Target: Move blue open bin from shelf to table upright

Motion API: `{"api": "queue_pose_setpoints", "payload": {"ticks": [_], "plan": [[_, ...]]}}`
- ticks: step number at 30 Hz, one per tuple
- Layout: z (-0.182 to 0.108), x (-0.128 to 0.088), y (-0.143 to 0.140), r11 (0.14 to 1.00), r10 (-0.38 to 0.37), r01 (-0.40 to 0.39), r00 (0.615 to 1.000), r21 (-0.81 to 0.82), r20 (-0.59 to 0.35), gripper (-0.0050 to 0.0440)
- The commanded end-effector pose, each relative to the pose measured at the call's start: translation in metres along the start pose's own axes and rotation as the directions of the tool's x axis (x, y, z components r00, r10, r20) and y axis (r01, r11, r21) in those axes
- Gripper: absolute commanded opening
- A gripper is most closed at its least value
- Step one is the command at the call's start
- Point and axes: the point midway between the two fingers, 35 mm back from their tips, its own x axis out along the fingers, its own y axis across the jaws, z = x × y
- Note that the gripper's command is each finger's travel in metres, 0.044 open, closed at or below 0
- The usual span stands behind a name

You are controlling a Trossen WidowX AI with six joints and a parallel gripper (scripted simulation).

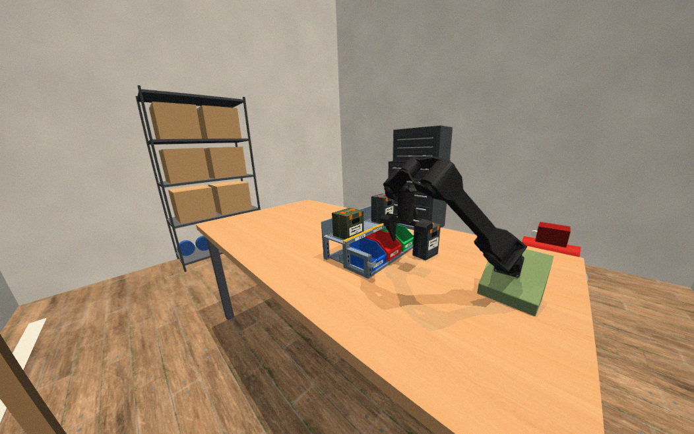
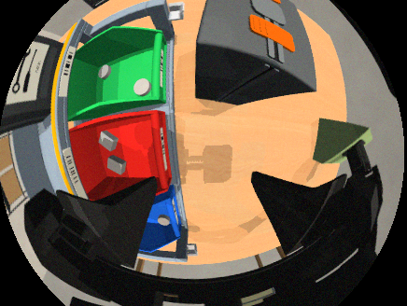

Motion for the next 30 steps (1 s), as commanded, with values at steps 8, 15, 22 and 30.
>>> {"api": "queue_pose_setpoints", "payload": {"ticks": [8, 15, 22, 30], "plan": [[-0.017, -0.005, 0.009, 1.0, 0.02, -0.02, 1.0, -0.014, 0.01, 0.0425], [-0.068, -0.002, 0.022, 1.0, 0.02, -0.02, 1.0, -0.014, 0.008, 0.0425], [-0.068, -0.002, 0.022, 1.0, 0.02, -0.02, 1.0, -0.014, 0.008, 0.0425], [-0.098, -0.001, 0.03, 1.0, 0.02, -0.02, 1.0, -0.015, 0.007, 0.0425]]}}
